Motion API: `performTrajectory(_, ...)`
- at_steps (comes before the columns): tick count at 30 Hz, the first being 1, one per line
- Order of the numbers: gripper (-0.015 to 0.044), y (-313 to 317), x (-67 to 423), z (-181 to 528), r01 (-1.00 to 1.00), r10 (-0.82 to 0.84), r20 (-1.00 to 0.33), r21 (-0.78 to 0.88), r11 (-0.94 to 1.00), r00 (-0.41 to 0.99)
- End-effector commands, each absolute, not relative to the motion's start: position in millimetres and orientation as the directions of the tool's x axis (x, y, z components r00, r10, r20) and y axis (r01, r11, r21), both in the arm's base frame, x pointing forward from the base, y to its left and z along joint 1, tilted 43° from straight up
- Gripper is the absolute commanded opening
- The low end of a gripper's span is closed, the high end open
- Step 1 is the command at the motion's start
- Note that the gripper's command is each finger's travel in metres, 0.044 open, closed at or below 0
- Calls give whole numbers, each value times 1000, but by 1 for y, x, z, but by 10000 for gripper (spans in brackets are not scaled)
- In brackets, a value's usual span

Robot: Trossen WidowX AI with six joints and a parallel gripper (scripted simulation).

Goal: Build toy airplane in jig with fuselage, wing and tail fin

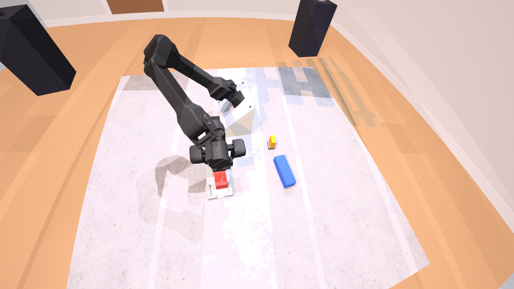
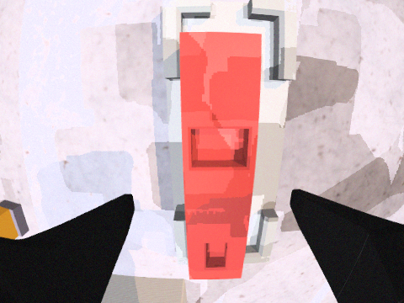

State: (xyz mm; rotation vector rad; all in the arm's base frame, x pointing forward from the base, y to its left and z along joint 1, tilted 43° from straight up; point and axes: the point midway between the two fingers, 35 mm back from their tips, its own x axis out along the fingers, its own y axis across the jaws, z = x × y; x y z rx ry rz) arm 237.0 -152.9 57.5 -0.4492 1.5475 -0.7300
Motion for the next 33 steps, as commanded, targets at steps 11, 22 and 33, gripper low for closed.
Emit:
performTrajectory(11, 440, -103, 248, 111, 147, -675, -730, -683, 715, -110)
performTrajectory(22, 440, -97, 261, 98, 80, -670, -735, -678, 731, -107)
performTrajectory(33, 440, -7, 335, 2, 91, -652, -751, -660, 746, -102)
